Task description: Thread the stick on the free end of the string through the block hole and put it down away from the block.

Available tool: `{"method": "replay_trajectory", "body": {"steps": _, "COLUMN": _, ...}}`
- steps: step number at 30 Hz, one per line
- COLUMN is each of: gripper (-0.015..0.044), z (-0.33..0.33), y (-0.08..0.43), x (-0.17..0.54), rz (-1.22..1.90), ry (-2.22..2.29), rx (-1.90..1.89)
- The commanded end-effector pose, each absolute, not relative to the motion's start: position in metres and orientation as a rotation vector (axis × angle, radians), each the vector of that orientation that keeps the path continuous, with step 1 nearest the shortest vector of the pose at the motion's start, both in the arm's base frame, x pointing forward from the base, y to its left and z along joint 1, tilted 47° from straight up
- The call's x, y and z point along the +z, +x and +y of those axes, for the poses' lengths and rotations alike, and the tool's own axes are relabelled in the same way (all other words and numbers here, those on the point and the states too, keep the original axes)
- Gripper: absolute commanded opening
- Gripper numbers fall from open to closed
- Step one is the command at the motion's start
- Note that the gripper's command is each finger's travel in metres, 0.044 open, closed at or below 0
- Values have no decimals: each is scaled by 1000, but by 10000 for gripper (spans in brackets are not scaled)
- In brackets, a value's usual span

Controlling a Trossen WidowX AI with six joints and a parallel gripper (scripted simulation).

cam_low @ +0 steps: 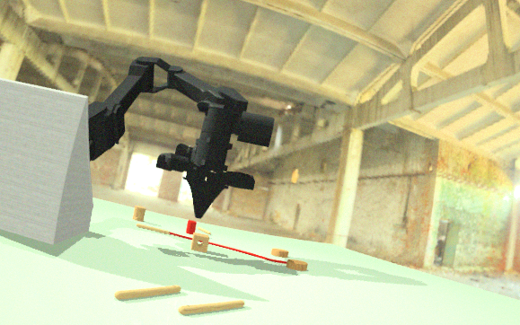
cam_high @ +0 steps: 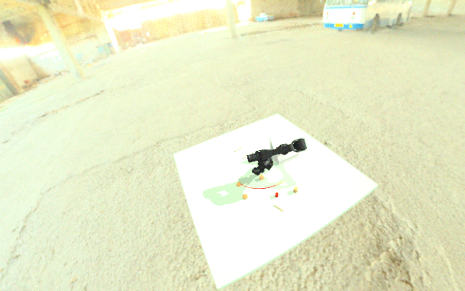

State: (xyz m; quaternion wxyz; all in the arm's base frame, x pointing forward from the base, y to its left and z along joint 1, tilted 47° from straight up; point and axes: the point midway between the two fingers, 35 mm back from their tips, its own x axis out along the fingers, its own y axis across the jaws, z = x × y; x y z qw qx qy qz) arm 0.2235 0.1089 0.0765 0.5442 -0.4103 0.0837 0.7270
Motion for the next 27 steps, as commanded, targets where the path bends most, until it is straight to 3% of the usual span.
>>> {"method": "replay_trajectory", "body": {"steps": 1, "gripper": 0, "z": 109, "y": 223, "x": 77, "rz": 199, "ry": -974, "rx": 1725}}
{"method": "replay_trajectory", "body": {"steps": 3, "gripper": 0, "z": 109, "y": 223, "x": 77, "rz": 199, "ry": -974, "rx": 1725}}
{"method": "replay_trajectory", "body": {"steps": 12, "gripper": 236, "z": 109, "y": 223, "x": 77, "rz": 199, "ry": -974, "rx": 1725}}
{"method": "replay_trajectory", "body": {"steps": 14, "gripper": 236, "z": 109, "y": 223, "x": 77, "rz": 199, "ry": -974, "rx": 1725}}
{"method": "replay_trajectory", "body": {"steps": 23, "gripper": 0, "z": 109, "y": 223, "x": 77, "rz": 199, "ry": -974, "rx": 1725}}
{"method": "replay_trajectory", "body": {"steps": 27, "gripper": 0, "z": 109, "y": 223, "x": 77, "rz": 199, "ry": -974, "rx": 1725}}
